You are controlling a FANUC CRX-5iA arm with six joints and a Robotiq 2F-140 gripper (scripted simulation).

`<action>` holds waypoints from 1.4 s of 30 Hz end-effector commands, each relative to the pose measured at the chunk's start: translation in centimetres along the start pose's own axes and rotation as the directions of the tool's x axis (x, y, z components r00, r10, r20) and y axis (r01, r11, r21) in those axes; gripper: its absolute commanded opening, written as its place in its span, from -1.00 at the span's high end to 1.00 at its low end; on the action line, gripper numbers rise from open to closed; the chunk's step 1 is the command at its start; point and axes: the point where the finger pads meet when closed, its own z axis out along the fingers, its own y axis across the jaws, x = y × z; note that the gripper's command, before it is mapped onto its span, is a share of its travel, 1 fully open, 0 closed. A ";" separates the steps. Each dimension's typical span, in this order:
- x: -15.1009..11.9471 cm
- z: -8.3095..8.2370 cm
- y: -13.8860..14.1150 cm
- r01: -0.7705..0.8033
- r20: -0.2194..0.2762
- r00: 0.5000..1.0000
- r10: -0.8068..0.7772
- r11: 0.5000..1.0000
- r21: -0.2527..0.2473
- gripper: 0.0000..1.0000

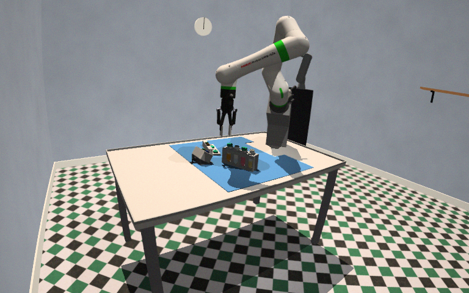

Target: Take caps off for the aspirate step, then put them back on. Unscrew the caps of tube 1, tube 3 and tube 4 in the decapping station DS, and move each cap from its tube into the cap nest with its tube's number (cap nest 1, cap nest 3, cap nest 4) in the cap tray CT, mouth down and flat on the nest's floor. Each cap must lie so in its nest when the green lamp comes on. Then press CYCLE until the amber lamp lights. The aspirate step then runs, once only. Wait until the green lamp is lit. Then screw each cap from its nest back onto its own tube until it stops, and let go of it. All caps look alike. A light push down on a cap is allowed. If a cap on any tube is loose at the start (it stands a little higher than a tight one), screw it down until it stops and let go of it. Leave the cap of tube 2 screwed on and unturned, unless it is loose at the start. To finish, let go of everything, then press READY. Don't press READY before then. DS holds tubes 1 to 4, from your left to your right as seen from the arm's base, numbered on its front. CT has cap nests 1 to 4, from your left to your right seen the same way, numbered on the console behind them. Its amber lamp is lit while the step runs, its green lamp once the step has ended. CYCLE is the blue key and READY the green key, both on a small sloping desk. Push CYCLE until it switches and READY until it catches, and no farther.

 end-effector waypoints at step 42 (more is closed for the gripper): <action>-6.6 4.0 0.1 -0.005 -0.018 1.000 0.005 1.000 -0.007 0.31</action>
